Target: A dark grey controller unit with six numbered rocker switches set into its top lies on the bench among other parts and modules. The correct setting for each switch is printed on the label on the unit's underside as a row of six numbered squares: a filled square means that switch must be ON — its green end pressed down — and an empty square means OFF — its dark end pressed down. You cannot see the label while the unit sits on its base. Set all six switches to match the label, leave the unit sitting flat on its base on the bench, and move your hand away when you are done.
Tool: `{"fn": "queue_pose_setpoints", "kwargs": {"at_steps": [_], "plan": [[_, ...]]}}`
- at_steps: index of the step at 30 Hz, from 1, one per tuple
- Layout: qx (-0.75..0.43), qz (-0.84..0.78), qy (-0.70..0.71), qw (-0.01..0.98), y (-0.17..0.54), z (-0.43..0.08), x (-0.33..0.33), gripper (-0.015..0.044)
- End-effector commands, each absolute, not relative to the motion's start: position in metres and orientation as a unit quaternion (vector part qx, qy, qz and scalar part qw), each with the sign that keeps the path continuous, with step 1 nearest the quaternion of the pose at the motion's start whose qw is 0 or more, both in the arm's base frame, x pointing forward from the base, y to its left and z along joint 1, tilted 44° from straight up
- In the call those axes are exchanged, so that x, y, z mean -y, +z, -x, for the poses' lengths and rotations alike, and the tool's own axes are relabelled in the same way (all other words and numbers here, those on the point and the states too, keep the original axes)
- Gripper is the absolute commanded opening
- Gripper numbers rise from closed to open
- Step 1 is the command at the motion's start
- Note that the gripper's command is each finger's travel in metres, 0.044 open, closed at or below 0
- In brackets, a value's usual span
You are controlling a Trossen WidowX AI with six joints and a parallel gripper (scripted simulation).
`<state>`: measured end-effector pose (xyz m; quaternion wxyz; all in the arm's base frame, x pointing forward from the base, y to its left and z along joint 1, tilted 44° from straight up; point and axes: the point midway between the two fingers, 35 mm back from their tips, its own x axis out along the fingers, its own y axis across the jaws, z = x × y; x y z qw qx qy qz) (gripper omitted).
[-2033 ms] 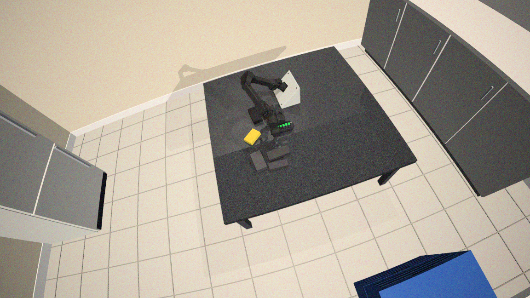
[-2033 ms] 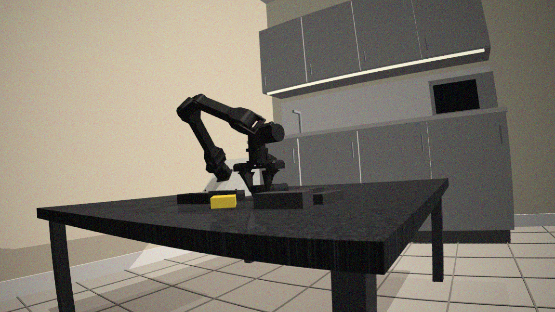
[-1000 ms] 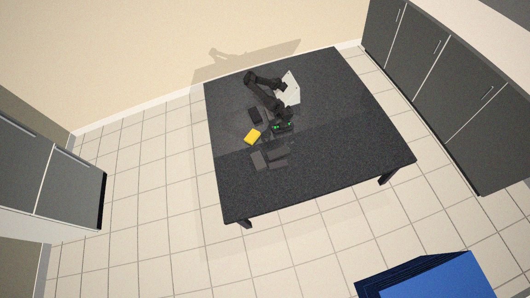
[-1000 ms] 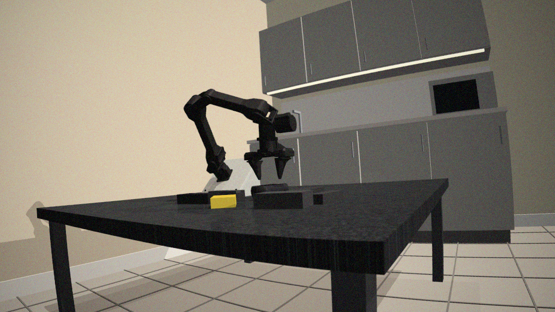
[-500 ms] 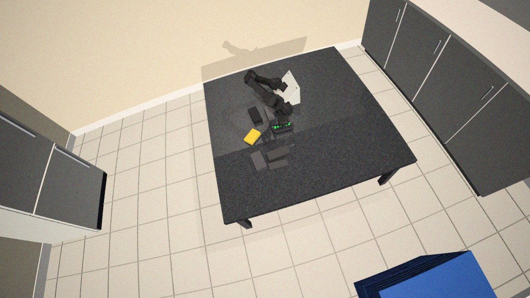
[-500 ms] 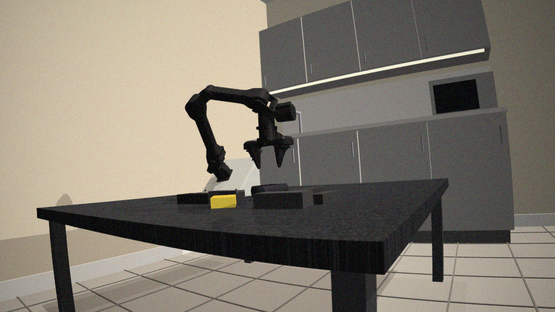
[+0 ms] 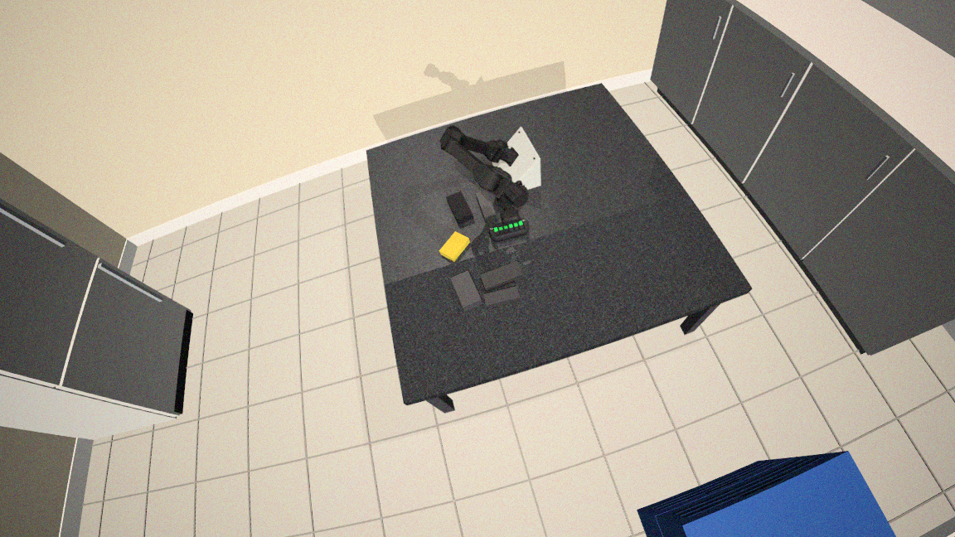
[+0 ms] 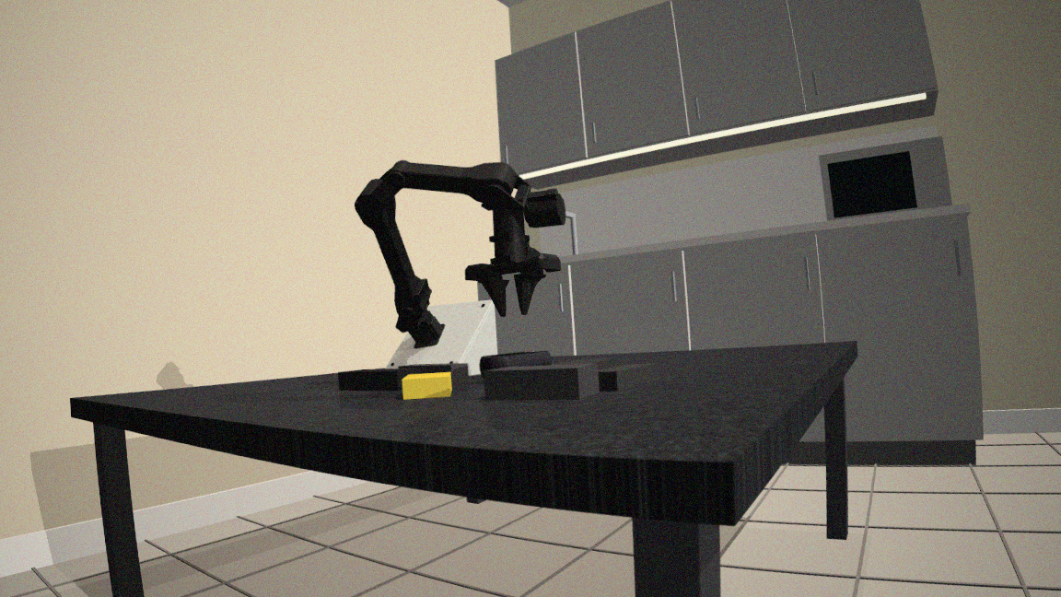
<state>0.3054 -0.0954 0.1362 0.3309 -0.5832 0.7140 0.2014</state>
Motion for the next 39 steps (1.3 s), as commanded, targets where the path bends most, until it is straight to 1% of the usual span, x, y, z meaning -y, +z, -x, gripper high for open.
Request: {"fn": "queue_pose_setpoints", "kwargs": {"at_steps": [1,6,18,35,37,39], "plan": [[-0.714,0.582,0.200,0.334,0.1364,-0.3058,0.0947,0.0125],[-0.714,0.582,0.200,0.334,0.1364,-0.3058,0.0947,0.0000],[-0.714,0.582,0.200,0.334,0.1364,-0.3058,0.0947,0.0000],[-0.714,0.583,0.201,0.332,0.1366,-0.3058,0.0952,0.0440],[-0.714,0.583,0.201,0.332,0.1366,-0.3058,0.0952,0.0440],[-0.713,0.583,0.202,0.331,0.1343,-0.3034,0.0971,0.0387]]}}
